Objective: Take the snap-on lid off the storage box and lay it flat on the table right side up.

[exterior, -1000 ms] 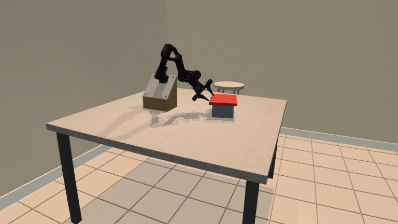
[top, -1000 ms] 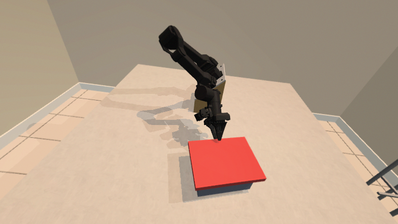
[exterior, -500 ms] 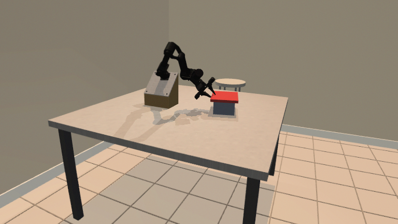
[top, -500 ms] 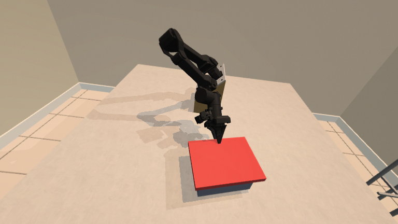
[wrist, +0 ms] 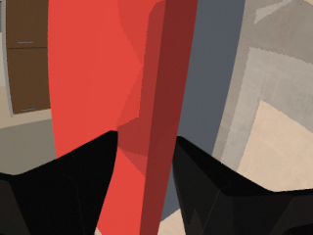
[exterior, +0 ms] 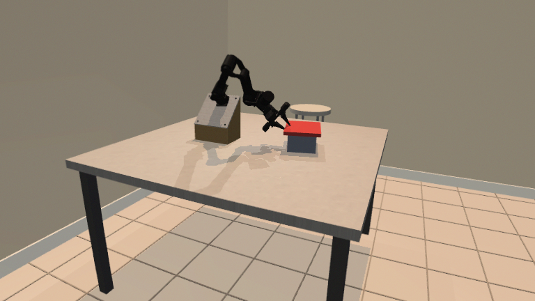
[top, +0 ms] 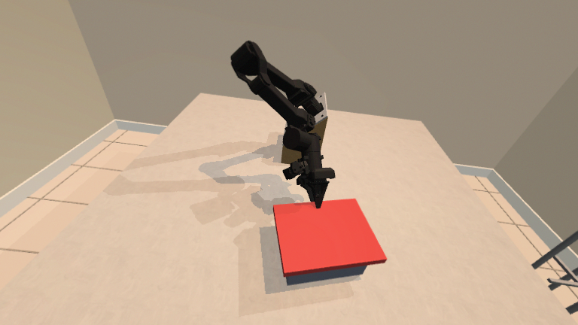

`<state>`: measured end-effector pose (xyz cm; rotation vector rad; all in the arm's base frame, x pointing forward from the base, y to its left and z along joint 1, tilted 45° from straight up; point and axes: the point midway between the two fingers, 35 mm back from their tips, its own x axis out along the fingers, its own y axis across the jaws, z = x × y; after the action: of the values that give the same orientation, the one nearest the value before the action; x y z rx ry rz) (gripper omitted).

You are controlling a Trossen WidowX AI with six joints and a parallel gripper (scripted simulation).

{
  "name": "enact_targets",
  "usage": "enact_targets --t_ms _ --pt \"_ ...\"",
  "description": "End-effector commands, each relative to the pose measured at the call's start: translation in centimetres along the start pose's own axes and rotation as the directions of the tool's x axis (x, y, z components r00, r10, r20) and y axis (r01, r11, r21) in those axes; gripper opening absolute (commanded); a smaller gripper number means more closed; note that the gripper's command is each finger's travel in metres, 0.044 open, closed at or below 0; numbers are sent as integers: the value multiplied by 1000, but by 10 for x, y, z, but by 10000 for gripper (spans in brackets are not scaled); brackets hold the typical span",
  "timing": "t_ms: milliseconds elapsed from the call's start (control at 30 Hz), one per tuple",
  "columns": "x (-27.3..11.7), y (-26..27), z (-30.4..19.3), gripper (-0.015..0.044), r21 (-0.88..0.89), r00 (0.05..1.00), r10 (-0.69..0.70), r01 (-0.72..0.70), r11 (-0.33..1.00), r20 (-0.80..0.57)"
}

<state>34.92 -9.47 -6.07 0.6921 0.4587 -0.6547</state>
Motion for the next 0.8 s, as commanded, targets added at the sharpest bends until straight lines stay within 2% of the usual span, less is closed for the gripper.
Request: enact_targets --t_ms 0,767 --pt "-1 1 0 0 0 1000 -1 1 1000 -1" --pt "-4 4 0 0 1 1000 0 0 1000 -1"
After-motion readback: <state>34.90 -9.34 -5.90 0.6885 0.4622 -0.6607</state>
